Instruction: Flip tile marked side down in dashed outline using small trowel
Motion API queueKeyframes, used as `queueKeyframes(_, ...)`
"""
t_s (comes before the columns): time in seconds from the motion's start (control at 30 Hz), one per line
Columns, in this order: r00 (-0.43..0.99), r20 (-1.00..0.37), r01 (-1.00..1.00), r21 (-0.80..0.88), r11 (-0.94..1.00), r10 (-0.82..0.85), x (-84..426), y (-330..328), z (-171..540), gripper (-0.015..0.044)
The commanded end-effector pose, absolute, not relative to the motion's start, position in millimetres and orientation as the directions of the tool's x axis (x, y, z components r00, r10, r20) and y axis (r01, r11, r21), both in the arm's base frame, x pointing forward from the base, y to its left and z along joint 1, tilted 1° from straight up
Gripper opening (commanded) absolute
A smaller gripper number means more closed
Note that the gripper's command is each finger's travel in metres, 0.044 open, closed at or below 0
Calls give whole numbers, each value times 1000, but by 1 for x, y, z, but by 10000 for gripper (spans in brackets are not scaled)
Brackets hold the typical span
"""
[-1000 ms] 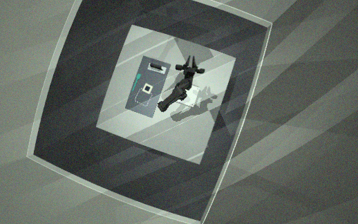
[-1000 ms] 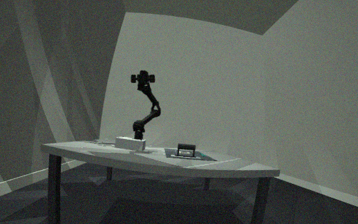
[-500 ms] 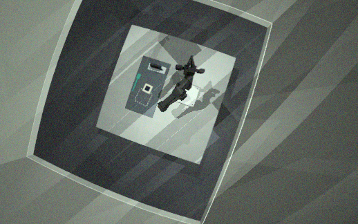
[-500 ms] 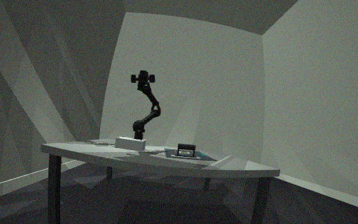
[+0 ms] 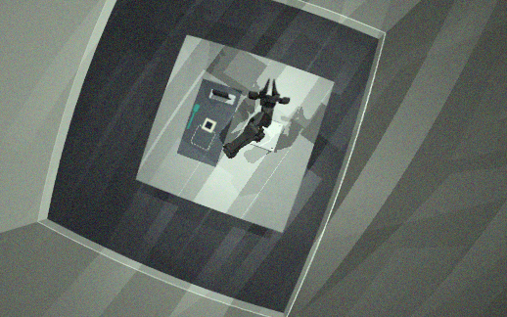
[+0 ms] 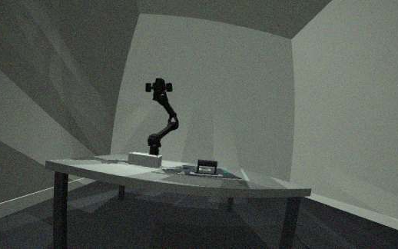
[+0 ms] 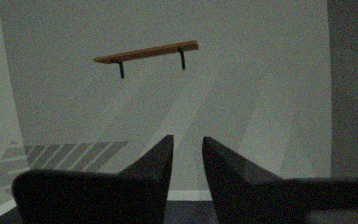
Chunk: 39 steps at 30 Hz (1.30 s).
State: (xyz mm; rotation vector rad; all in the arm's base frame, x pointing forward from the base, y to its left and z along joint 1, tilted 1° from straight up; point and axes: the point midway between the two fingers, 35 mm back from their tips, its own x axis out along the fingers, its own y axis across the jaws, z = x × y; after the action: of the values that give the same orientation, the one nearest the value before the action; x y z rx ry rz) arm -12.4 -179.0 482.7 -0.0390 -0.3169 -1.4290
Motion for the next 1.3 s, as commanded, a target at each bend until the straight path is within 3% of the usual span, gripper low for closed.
queueKeyframes(0.0,107,238,976,162,148,-965,-12,-179,483,100)
queueKeyframes(0.43,107,238,976,162,148,-965,-12,-179,483,100)
queueKeyframes(0.57,107,238,976,162,148,-965,-12,-179,483,0)
queueKeyframes(1.07,107,238,976,162,148,-965,-12,-179,483,0)
queueKeyframes(1.27,108,237,975,163,149,-966,-13,-180,483,152)
